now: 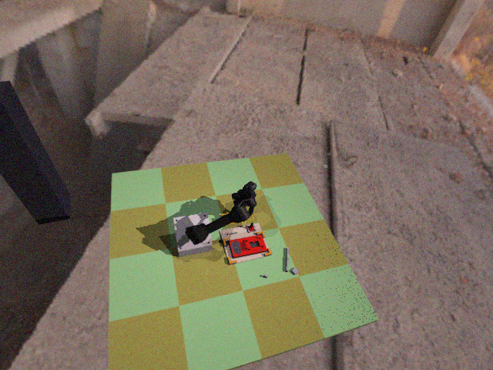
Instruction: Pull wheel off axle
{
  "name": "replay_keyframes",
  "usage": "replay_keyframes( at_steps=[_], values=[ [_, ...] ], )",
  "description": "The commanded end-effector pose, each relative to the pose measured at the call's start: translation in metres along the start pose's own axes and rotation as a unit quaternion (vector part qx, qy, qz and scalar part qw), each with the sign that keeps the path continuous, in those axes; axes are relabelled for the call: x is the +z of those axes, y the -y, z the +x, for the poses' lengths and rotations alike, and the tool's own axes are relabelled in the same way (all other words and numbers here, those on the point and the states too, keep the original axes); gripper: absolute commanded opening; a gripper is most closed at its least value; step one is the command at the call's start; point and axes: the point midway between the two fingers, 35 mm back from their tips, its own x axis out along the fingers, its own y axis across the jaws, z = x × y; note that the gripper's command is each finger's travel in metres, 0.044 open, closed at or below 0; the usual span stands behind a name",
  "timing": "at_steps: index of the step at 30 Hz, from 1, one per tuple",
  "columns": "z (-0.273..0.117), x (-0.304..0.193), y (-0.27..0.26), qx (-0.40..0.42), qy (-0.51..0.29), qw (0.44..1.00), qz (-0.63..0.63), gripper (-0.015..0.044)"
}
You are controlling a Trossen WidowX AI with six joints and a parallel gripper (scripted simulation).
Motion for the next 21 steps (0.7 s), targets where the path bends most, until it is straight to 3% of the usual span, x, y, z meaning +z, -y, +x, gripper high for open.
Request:
replay_keyframes(
  at_steps=[1, 4, 15, 21],
  values=[
    [0.021, -0.003, 0.002, -0.004, 0.001, 1.000, -0.004, 0.0000],
    [0.022, -0.004, 0.002, -0.004, 0.001, 1.000, -0.004, 0.0000],
    [0.016, -0.003, 0.002, -0.003, -0.005, 1.000, -0.001, 0.0289],
    [-0.027, -0.003, 0.001, -0.002, -0.001, 1.000, -0.004, 0.0300]
  ],
)
